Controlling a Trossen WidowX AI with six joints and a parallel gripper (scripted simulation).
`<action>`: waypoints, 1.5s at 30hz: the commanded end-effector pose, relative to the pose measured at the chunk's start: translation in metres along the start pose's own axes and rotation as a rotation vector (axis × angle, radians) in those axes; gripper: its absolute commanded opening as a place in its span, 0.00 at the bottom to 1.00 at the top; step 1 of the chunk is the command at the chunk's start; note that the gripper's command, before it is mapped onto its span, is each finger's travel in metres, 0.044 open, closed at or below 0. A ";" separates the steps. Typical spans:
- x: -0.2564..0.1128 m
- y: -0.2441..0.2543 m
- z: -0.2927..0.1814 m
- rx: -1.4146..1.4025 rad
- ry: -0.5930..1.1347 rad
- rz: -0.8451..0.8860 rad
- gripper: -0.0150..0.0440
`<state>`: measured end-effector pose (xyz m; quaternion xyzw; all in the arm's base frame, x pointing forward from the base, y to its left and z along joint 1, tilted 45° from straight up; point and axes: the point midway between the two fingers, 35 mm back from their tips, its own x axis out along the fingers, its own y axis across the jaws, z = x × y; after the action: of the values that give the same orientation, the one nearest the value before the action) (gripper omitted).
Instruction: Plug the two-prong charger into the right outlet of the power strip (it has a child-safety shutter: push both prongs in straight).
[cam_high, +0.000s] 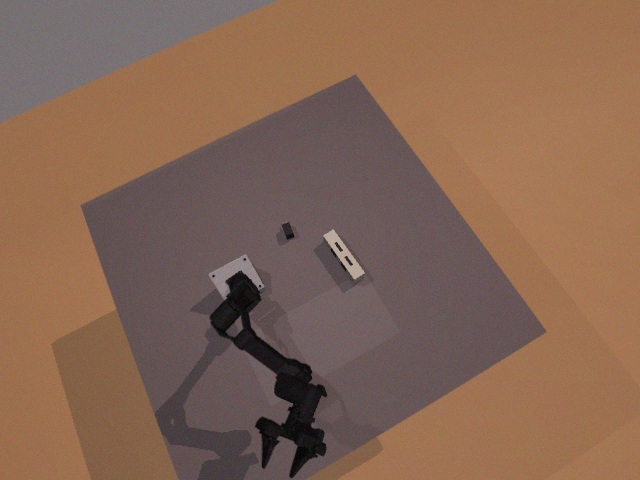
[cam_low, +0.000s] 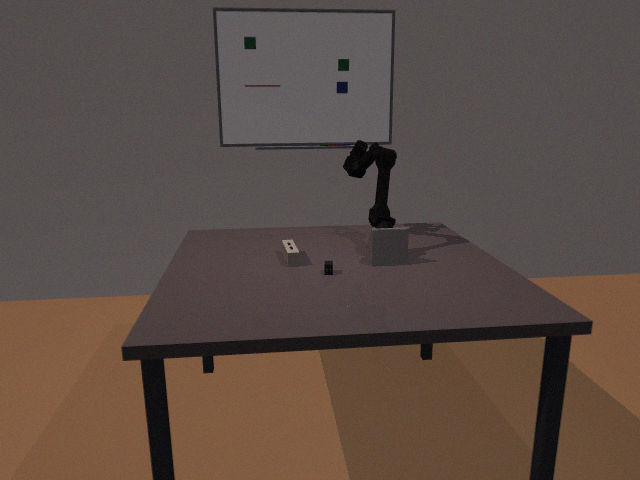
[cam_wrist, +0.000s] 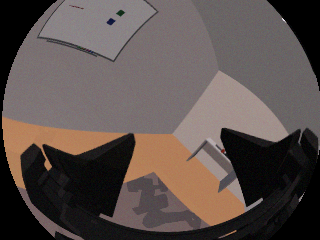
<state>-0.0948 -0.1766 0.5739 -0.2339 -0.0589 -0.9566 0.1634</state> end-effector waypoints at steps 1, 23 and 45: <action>0.000 0.001 0.000 -0.001 0.000 0.002 0.98; -0.069 0.133 -0.008 -0.120 -0.061 0.450 1.00; -0.215 0.243 -0.031 -0.300 -0.124 0.947 1.00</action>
<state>0.1334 -0.3427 0.4704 -0.3072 0.1627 -0.7806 0.5194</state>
